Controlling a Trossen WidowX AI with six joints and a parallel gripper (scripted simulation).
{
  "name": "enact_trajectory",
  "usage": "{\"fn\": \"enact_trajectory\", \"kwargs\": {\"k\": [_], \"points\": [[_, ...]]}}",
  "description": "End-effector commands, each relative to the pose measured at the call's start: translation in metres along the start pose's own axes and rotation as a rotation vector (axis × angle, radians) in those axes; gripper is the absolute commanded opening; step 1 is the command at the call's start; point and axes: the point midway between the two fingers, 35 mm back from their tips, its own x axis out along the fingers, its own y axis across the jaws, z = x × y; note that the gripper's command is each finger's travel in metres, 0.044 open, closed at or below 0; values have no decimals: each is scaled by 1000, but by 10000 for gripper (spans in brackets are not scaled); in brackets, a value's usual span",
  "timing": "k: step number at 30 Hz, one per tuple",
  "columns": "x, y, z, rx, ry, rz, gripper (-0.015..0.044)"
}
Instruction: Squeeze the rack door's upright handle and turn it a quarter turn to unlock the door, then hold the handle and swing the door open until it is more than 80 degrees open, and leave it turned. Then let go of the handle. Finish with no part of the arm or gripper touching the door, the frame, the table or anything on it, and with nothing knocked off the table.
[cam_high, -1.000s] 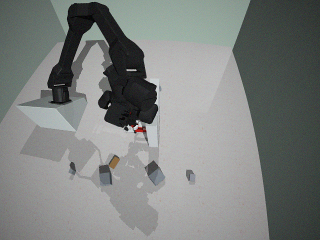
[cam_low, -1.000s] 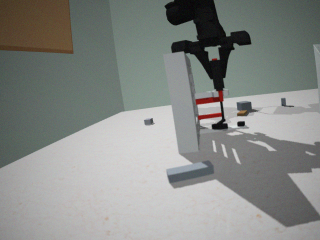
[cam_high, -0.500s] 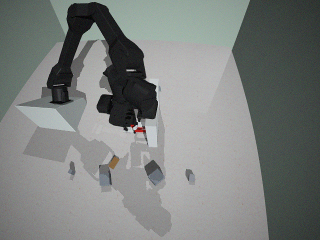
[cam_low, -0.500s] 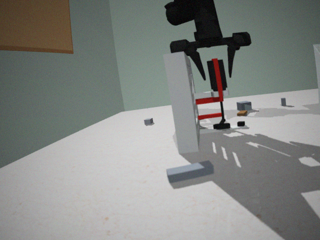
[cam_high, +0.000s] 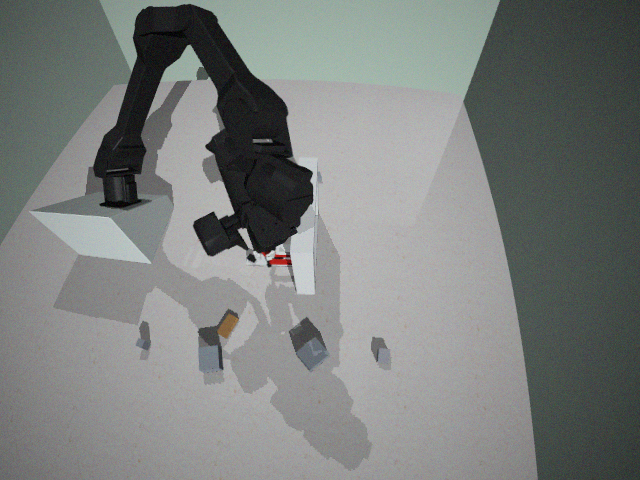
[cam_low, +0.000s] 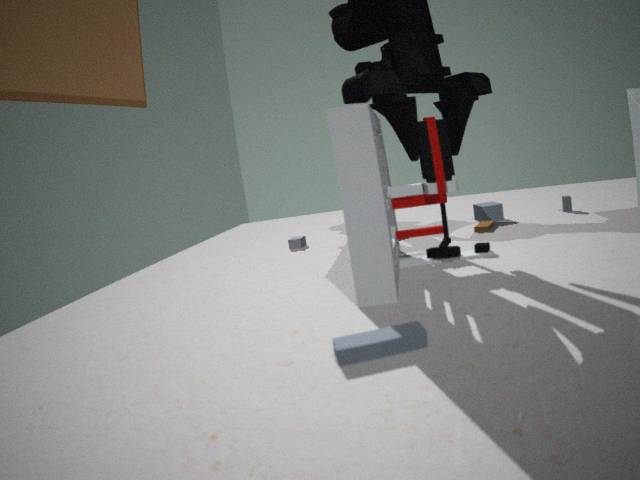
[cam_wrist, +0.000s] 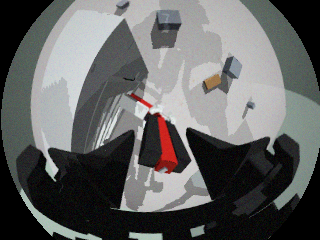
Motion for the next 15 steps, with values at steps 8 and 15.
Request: {"fn": "enact_trajectory", "kwargs": {"k": [8,15], "points": [[1,0,0,-554,5,4,290],[1,0,0,-901,5,5,290]]}}
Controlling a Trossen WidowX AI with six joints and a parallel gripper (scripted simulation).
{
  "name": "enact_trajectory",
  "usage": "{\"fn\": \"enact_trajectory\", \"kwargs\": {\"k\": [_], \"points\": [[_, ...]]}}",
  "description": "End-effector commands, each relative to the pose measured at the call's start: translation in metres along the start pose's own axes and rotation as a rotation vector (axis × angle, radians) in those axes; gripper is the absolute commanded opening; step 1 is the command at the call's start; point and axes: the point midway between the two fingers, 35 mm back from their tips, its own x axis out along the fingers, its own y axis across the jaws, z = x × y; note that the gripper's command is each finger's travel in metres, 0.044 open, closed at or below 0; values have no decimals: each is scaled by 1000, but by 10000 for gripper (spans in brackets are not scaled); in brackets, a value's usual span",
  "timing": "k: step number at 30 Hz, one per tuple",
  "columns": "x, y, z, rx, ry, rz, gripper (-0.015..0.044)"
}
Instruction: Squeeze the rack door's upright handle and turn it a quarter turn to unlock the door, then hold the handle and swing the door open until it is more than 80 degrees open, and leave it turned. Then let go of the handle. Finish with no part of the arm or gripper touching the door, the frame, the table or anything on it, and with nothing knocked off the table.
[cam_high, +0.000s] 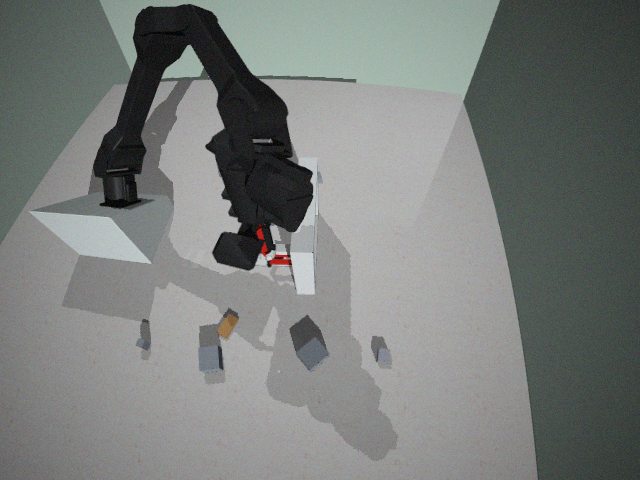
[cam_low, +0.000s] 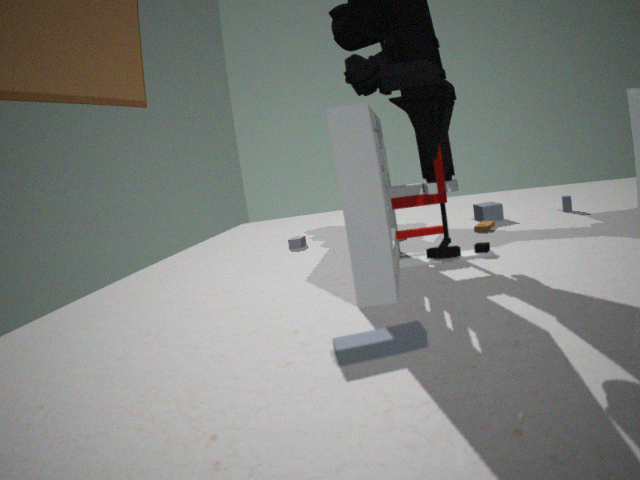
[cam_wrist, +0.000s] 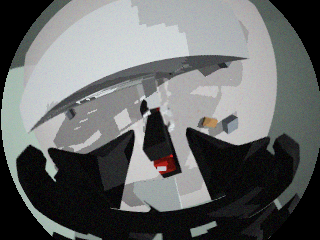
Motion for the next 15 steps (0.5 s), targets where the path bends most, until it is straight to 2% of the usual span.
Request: {"fn": "enact_trajectory", "kwargs": {"k": [1,15], "points": [[1,0,0,-208,2,6,290],[1,0,0,-902,0,7,290]]}}
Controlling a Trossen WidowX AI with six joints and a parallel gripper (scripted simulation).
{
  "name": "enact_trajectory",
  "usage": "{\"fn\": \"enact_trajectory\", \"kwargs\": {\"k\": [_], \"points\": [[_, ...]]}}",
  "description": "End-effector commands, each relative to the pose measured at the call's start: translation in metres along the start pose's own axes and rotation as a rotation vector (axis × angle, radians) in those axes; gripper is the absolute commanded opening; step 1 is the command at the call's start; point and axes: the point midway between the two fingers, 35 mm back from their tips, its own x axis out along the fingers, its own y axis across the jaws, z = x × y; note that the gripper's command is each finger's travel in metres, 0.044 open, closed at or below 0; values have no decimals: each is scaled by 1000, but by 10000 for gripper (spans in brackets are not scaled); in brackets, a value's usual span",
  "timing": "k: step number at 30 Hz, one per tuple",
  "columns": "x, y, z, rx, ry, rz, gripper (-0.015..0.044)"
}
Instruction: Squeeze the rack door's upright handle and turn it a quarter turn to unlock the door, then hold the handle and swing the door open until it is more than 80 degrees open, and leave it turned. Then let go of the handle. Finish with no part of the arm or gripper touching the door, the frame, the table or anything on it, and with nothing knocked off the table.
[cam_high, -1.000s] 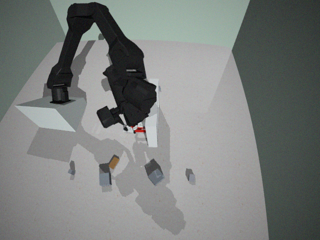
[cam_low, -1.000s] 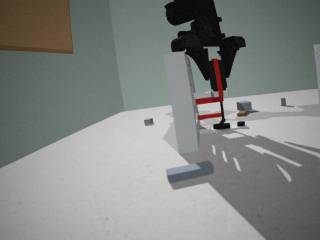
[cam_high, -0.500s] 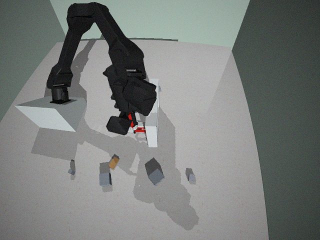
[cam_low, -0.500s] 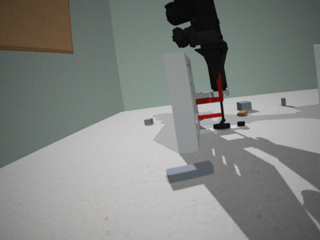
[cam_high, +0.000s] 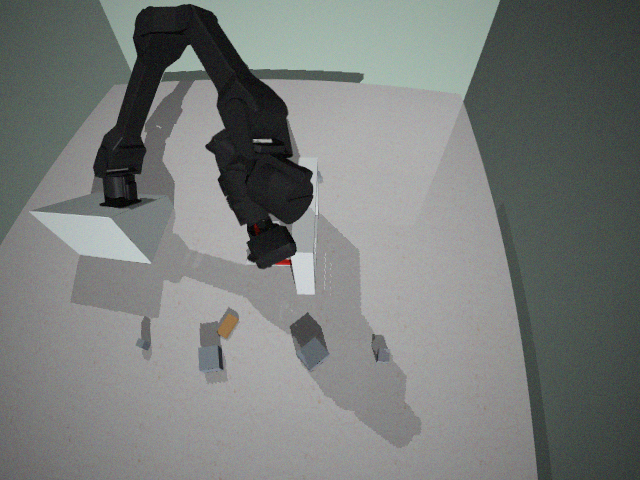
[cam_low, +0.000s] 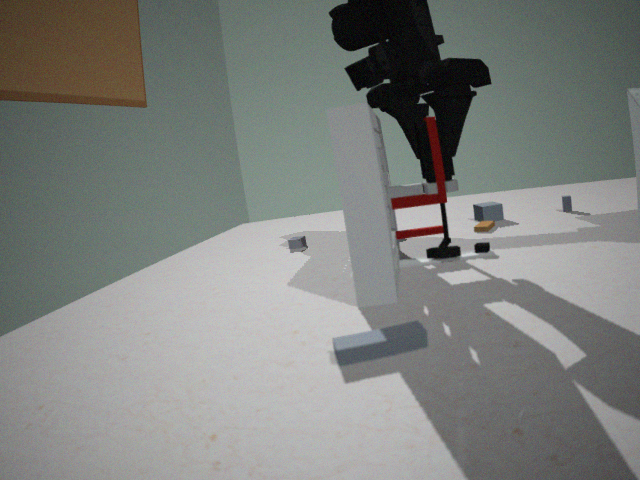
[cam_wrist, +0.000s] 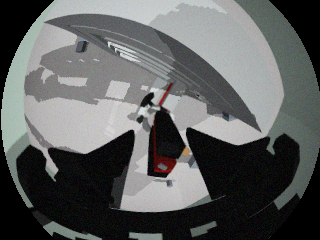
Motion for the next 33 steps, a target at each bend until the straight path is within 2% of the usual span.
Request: {"fn": "enact_trajectory", "kwargs": {"k": [1,21,28,33], "points": [[1,0,0,-207,-2,6,290],[1,0,0,-1190,-5,5,290],[1,0,0,-1222,-5,4,290],[1,0,0,-1222,-5,4,158]]}}
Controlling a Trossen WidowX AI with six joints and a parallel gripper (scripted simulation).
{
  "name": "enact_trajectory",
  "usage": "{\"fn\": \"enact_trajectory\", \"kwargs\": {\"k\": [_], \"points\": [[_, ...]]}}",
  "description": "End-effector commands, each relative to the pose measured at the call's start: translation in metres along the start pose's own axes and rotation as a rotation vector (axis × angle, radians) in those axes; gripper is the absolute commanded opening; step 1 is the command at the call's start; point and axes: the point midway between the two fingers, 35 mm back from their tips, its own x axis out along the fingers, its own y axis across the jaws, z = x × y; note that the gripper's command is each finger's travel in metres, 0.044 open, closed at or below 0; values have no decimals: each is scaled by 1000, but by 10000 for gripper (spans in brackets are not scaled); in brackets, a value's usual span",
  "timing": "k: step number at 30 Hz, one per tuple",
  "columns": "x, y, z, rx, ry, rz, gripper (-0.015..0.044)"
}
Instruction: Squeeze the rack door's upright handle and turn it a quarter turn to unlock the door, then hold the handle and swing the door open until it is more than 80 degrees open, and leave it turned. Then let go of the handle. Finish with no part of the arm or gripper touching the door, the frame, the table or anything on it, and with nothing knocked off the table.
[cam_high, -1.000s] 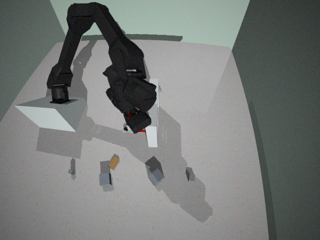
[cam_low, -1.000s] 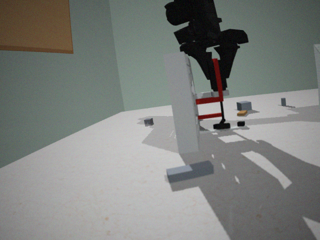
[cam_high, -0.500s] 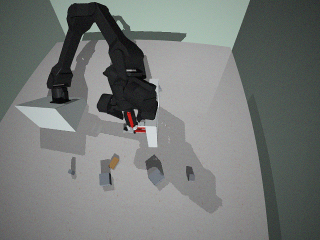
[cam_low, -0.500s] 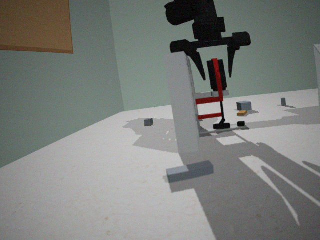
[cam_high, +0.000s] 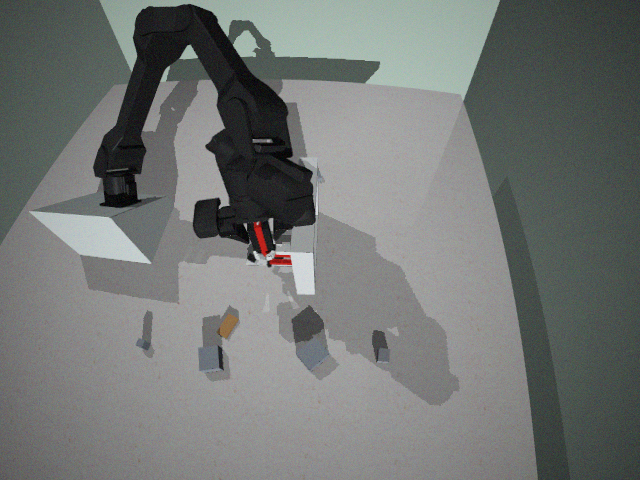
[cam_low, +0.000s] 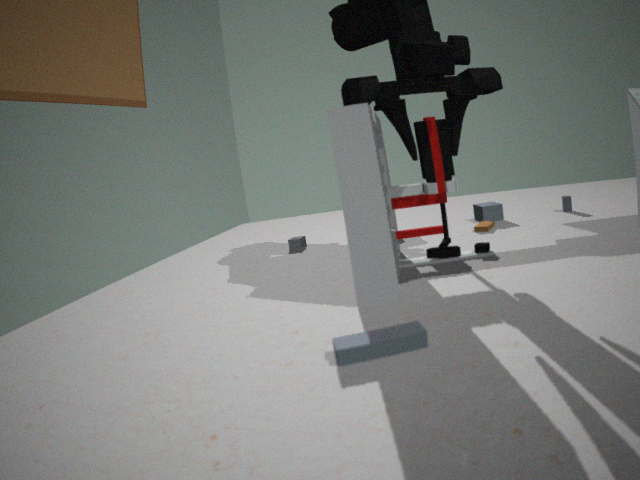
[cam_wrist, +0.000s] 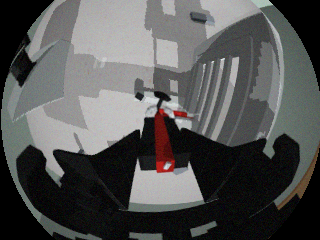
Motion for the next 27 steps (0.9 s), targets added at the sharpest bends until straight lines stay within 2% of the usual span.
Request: {"fn": "enact_trajectory", "kwargs": {"k": [1,2,15,27], "points": [[1,0,0,-7,-6,1,132],[1,0,0,-7,-6,1,106],[1,0,0,-7,-6,1,19],[1,5,4,159,-6,2,17]]}}
